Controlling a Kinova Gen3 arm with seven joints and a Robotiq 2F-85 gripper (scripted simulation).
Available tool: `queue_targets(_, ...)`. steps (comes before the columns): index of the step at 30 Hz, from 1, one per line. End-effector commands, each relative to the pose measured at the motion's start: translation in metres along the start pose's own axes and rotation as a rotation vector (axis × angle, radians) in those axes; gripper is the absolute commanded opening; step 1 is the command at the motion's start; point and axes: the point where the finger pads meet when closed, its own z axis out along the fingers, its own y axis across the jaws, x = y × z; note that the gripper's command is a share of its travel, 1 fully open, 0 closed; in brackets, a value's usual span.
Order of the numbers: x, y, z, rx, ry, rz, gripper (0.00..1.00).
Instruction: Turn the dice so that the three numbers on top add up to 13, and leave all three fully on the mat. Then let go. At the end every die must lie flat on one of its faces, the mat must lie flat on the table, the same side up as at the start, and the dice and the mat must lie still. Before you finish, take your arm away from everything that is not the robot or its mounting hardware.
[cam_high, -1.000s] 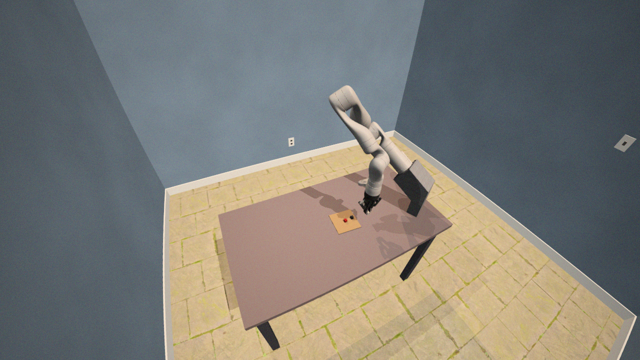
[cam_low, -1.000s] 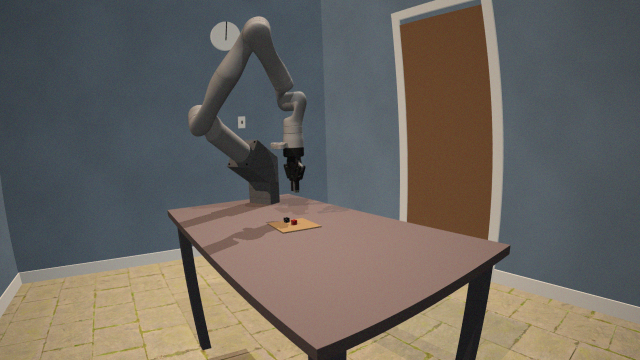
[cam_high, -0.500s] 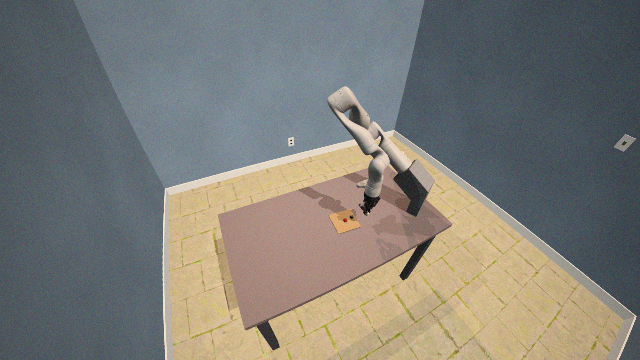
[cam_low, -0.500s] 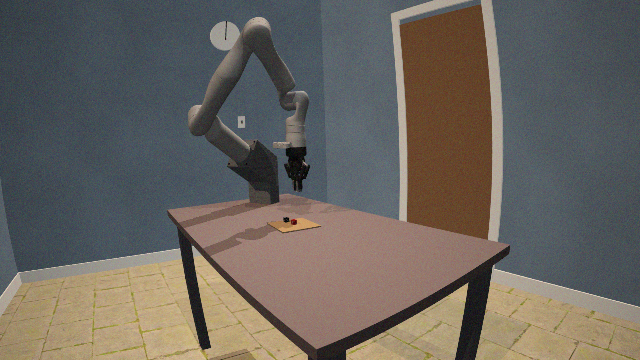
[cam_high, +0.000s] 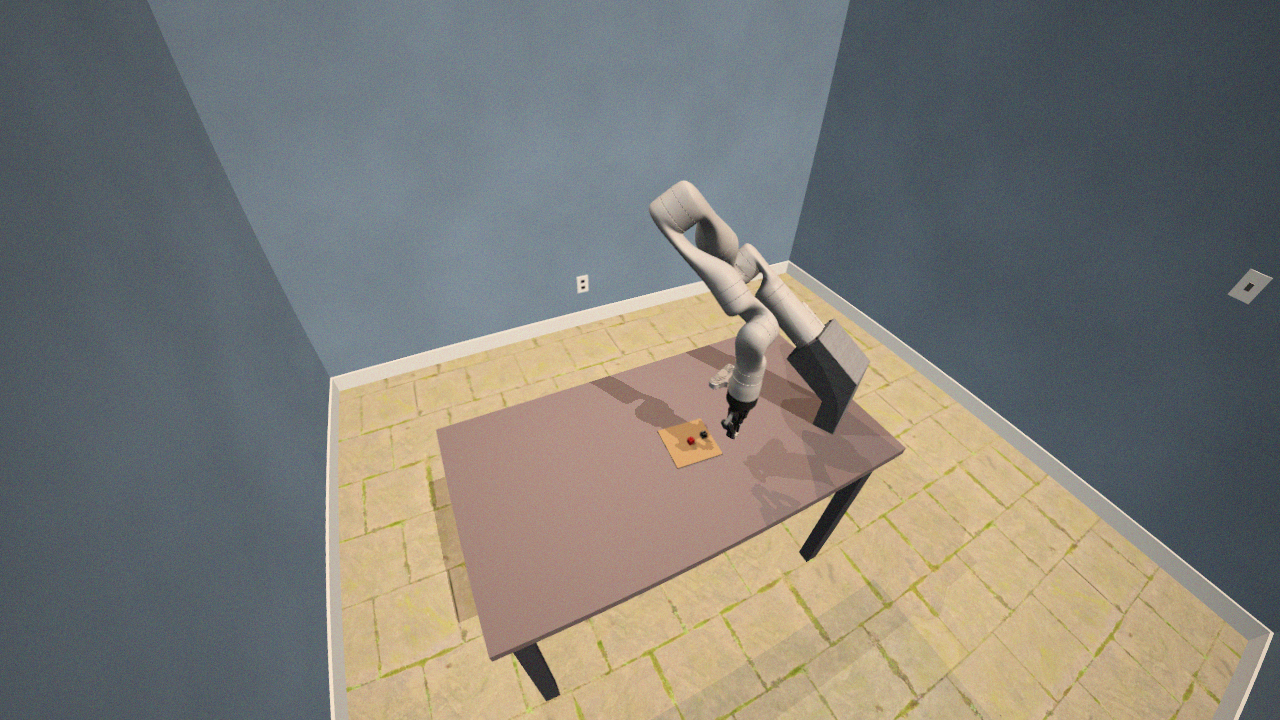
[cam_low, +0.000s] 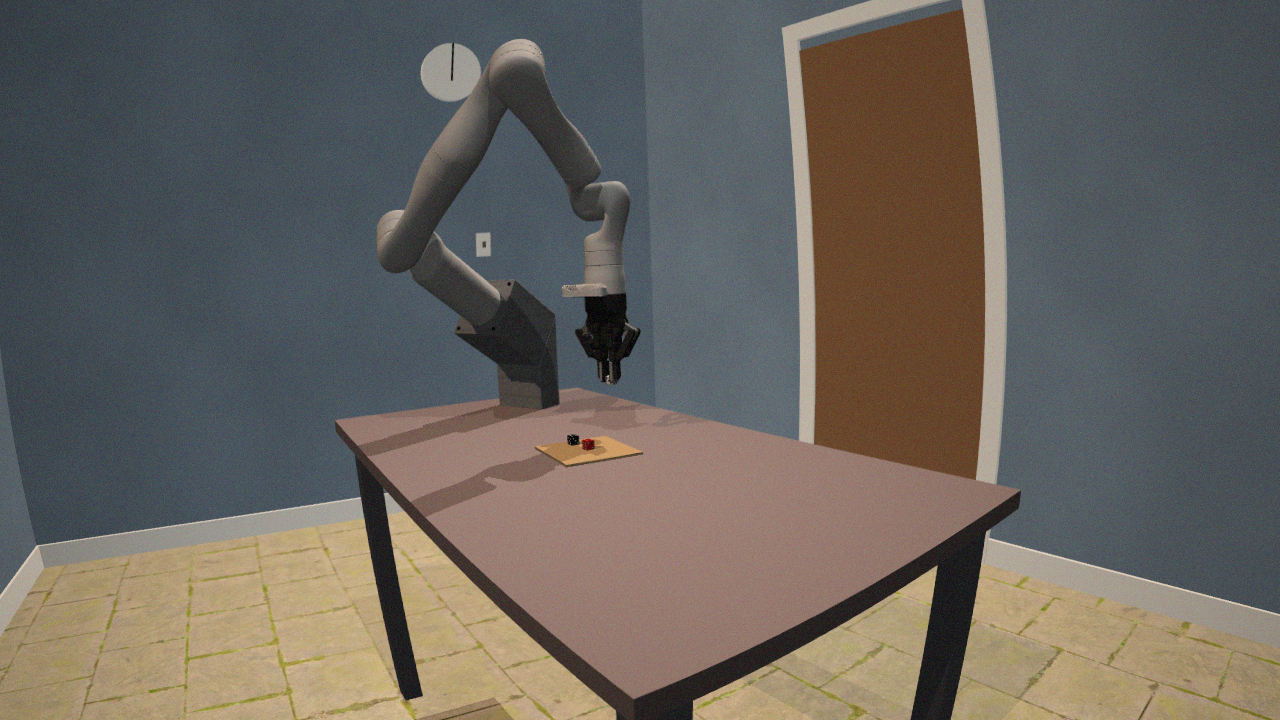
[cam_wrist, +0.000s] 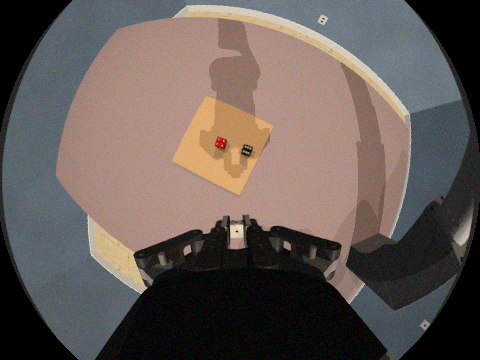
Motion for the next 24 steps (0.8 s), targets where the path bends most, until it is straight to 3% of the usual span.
queue_targets(1, -0.003, -0.01, 0.003, -0.006, 0.0, -0.106, 0.11)
queue_targets(24, -0.011, -0.052, 0.006, -0.008, -0.002, -0.68, 0.11)
